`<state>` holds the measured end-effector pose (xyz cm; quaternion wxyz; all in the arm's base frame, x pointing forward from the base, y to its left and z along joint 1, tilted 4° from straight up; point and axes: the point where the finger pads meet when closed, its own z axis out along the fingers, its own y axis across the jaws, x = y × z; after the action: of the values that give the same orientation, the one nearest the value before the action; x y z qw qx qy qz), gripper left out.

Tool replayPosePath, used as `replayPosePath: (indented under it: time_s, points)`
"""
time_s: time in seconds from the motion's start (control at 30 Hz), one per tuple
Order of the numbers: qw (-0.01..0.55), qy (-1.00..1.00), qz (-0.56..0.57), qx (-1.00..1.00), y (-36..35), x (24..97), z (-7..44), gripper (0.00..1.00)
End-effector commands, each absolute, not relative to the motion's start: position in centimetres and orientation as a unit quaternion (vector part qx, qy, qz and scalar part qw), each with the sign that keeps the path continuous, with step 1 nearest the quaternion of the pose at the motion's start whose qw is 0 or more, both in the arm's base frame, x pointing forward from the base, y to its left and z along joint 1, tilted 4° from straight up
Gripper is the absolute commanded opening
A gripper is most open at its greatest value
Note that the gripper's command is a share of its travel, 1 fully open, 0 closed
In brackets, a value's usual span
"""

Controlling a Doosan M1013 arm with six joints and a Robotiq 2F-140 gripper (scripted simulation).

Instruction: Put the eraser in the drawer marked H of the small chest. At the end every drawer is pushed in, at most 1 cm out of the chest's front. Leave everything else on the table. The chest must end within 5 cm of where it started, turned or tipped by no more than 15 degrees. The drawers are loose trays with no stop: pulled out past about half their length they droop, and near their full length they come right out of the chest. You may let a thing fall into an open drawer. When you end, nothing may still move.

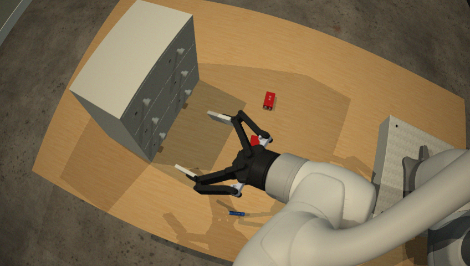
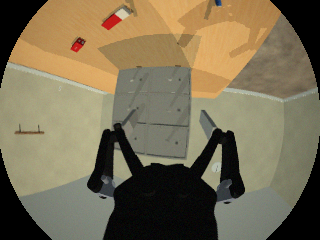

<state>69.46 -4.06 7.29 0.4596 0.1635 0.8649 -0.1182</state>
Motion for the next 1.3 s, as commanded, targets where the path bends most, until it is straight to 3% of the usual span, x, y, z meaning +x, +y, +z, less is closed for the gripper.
replayPosePath:
  time_s: [0.0, 1.27]
  points:
    - [0.536, 0.826, -0.094, 0.149, -4.9, 69.1, 6.9, 0.2]
    - [0.536, 0.826, -0.094, 0.149, -6.1, 72.3, 5.5, 0.2]
